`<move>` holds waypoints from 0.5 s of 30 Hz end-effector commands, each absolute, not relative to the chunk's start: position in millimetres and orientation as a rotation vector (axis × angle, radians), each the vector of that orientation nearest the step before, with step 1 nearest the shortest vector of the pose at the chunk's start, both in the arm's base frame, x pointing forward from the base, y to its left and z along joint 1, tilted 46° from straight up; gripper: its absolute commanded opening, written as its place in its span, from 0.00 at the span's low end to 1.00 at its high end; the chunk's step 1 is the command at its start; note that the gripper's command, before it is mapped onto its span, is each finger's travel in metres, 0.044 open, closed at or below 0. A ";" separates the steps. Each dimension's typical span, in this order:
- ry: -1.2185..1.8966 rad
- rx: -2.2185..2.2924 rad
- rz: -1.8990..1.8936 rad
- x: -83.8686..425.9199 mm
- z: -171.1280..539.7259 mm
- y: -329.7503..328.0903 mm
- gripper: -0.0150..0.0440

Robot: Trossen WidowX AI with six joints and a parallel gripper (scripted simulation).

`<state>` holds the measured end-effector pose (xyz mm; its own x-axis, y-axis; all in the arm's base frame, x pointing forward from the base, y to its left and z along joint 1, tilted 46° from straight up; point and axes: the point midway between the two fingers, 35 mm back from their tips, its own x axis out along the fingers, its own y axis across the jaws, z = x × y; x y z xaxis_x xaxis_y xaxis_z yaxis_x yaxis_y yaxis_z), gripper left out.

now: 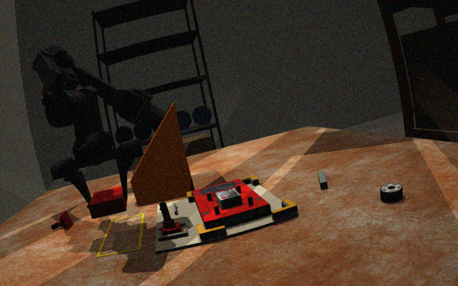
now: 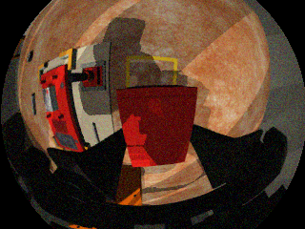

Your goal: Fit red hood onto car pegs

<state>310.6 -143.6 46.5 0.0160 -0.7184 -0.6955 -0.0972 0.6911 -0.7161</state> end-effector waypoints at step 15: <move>1.495 -0.700 -0.548 314.5 67.3 -110.6 0.25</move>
